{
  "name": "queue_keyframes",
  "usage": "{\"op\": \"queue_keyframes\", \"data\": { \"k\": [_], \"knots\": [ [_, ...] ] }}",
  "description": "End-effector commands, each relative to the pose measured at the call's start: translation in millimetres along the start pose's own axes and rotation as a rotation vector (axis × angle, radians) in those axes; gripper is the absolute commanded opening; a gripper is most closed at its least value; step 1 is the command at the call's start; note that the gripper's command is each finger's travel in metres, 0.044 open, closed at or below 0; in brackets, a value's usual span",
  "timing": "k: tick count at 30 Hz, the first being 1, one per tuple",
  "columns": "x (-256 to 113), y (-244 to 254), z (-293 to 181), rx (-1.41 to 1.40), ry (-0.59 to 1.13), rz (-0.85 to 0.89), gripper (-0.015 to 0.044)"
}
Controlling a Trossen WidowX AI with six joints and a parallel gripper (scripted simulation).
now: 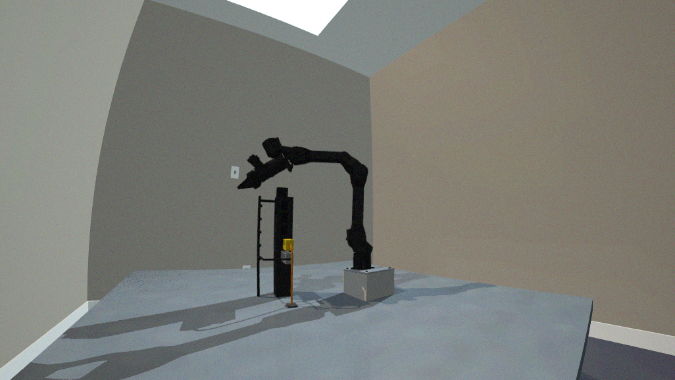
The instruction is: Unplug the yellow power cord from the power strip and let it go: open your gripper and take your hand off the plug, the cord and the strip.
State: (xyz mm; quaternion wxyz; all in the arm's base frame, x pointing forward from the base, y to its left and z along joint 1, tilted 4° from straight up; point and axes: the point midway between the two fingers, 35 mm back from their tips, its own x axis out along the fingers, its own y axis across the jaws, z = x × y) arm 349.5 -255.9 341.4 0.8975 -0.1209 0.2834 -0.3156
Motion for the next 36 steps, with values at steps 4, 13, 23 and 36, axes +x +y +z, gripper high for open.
{"op": "queue_keyframes", "data": {
  "k": [4, 13, 23, 36],
  "knots": [
    [-6, 53, 10, -0.098, -0.020, 0.107, 0.0160],
    [-9, 126, -17, -0.416, 0.046, 0.278, 0.0160],
    [-40, 198, -77, -0.892, 0.171, 0.600, 0.0160],
    [-104, 218, -182, -1.456, 0.406, 1.112, 0.0160]
  ]
}}
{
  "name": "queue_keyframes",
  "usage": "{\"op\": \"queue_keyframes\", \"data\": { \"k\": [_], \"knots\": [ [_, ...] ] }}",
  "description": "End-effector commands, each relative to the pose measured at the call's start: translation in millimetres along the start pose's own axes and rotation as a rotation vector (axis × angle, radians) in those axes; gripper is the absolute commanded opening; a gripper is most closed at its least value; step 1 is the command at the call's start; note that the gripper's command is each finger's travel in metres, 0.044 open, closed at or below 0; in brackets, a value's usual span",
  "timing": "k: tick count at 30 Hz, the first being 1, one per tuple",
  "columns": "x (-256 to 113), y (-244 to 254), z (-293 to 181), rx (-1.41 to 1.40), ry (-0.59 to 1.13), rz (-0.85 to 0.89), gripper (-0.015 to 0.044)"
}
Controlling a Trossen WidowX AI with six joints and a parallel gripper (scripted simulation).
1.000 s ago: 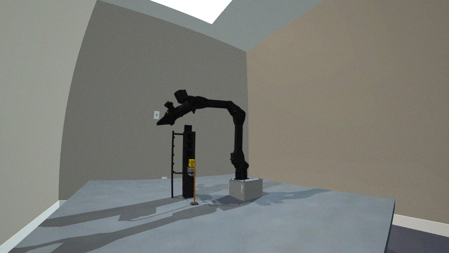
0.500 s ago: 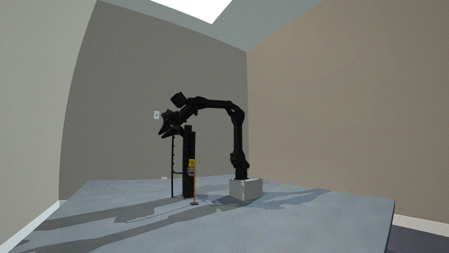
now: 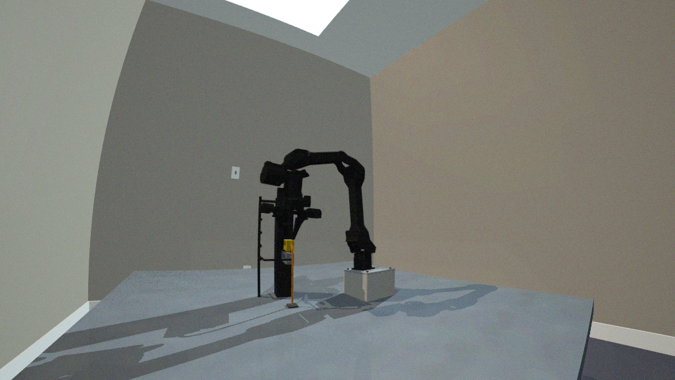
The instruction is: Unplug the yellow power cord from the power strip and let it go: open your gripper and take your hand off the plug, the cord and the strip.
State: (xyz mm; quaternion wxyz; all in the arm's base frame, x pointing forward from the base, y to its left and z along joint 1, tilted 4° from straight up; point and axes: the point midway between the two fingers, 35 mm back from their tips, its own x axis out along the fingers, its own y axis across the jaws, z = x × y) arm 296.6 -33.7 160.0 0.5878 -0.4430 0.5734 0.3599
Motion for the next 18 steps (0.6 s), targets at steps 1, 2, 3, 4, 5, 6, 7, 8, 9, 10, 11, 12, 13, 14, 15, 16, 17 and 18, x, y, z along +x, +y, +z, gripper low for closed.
{"op": "queue_keyframes", "data": {
  "k": [1, 2, 3, 4, 5, 6, 7, 8, 9, 10, 11, 12, 13, 14, 15, 16, 17, 18],
  "knots": [
    [6, 13, 1, -0.068, 0.009, 0.074, 0.0160],
    [6, 13, 1, -0.068, 0.009, 0.074, 0.0160],
    [6, 13, 1, -0.068, 0.009, 0.074, 0.0160],
    [6, 13, 1, -0.068, 0.009, 0.074, 0.0160],
    [6, 13, 1, -0.068, 0.009, 0.074, 0.0160],
    [6, 13, 1, -0.068, 0.009, 0.074, 0.0160],
    [6, 12, 0, -0.068, 0.009, 0.074, 0.0160],
    [6, 12, 0, -0.068, 0.009, 0.074, 0.0160],
    [6, 12, -1, -0.068, 0.009, 0.074, 0.0160],
    [6, 12, -1, -0.068, 0.009, 0.074, 0.0160],
    [6, 12, -2, -0.068, 0.009, 0.074, 0.0160],
    [6, 11, -4, -0.068, 0.009, 0.074, 0.0160],
    [6, 11, -5, -0.068, 0.009, 0.074, 0.0160],
    [6, 11, -7, -0.068, 0.010, 0.074, 0.0160],
    [6, 11, -9, -0.068, 0.010, 0.074, 0.0160],
    [6, 11, -10, -0.068, 0.010, 0.074, 0.0160],
    [6, 11, -12, -0.068, 0.010, 0.074, 0.0160],
    [6, 11, -14, -0.068, 0.010, 0.074, 0.0160]
  ]
}}
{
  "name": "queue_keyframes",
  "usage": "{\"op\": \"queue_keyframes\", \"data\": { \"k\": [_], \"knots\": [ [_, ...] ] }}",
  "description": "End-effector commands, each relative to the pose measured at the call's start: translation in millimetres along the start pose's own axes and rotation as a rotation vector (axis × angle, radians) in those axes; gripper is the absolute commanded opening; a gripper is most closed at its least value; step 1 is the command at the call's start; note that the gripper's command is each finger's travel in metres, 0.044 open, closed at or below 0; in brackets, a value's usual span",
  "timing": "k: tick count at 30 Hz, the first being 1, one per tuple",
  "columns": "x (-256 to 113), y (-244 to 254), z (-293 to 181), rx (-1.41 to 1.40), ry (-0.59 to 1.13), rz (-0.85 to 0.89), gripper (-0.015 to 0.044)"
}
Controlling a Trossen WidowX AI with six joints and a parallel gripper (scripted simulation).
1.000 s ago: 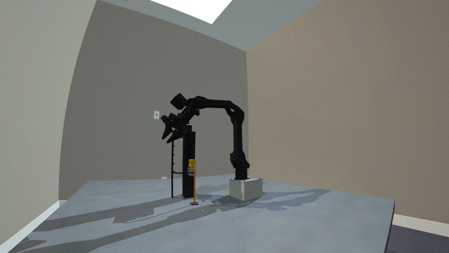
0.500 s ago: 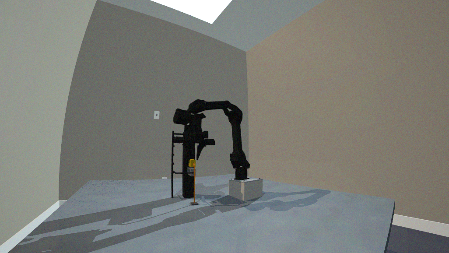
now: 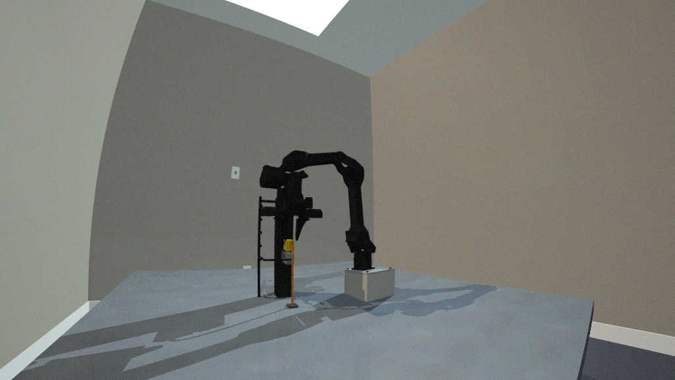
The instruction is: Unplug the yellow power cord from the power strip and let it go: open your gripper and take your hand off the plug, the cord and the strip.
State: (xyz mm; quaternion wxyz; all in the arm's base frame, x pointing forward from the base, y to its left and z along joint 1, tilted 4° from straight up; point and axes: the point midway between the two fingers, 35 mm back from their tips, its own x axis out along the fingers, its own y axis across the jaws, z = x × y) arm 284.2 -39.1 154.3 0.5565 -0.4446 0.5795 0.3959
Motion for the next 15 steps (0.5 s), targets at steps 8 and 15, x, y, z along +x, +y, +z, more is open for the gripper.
{"op": "queue_keyframes", "data": {
  "k": [8, 15],
  "knots": [
    [1, 1, -18, -0.001, -0.001, 0.006, 0.0160],
    [1, 2, -29, -0.001, 0.000, 0.006, 0.0160]
  ]
}}
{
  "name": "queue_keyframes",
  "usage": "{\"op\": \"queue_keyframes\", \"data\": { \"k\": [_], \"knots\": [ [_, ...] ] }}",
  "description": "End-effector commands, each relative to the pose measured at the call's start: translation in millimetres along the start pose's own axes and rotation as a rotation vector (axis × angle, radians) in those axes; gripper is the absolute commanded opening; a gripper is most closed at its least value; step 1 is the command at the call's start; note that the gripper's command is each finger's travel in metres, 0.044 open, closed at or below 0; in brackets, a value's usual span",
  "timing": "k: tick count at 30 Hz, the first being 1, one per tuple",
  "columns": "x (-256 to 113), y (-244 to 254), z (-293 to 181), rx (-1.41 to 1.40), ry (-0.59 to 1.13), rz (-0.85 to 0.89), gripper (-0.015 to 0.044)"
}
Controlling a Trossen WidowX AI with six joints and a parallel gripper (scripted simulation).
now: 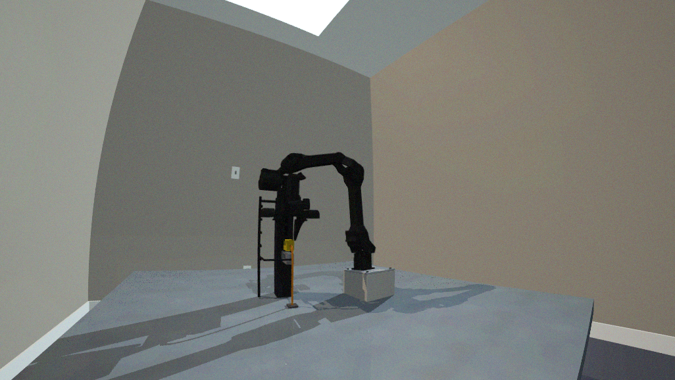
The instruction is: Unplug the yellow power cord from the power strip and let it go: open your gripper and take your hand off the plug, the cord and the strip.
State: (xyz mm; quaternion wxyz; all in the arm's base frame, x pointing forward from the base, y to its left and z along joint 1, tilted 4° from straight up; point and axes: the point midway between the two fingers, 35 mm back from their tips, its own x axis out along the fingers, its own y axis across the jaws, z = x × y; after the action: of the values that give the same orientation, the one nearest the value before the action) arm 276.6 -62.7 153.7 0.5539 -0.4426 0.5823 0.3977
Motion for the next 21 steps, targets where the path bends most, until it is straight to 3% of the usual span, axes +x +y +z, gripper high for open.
{"op": "queue_keyframes", "data": {
  "k": [1, 14, 18, 21],
  "knots": [
    [-1, 2, -5, -0.002, -0.003, -0.003, 0.0160],
    [11, 2, -5, -0.002, -0.002, -0.003, 0.0160],
    [8, 1, -6, 0.002, 0.000, -0.003, 0.0055],
    [8, 1, -6, 0.002, 0.000, -0.003, 0.0035]
  ]
}}
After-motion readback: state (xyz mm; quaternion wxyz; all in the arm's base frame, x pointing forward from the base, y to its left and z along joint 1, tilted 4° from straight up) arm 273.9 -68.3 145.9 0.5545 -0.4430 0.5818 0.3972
